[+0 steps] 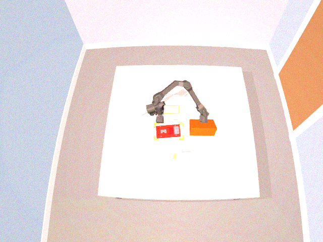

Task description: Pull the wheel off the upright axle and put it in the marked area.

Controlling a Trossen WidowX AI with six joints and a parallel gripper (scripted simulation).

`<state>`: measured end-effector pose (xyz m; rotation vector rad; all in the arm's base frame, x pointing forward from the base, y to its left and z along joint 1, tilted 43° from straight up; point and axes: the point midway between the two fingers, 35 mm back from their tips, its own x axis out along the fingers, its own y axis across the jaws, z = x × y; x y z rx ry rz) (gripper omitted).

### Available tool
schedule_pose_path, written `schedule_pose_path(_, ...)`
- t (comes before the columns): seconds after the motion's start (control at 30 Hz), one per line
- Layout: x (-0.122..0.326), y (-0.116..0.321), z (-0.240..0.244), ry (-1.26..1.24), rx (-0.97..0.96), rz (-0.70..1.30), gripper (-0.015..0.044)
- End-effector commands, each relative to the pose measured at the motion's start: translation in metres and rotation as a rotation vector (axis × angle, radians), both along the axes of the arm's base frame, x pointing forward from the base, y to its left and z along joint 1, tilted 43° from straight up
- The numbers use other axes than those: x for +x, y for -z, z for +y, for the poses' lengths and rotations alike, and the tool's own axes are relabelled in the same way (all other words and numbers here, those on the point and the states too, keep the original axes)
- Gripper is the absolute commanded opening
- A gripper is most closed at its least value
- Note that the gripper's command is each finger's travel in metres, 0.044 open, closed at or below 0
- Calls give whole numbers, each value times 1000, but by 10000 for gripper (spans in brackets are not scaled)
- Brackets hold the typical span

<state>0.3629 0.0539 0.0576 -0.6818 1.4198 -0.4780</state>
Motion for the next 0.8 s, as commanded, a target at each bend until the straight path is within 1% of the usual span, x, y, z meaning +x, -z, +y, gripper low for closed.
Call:
schedule_pose_path(0.0,-1,-2,3,0,2,-2,0)
schedule_pose_path(0.77,-1,-8,8,-2,2,-2,0)
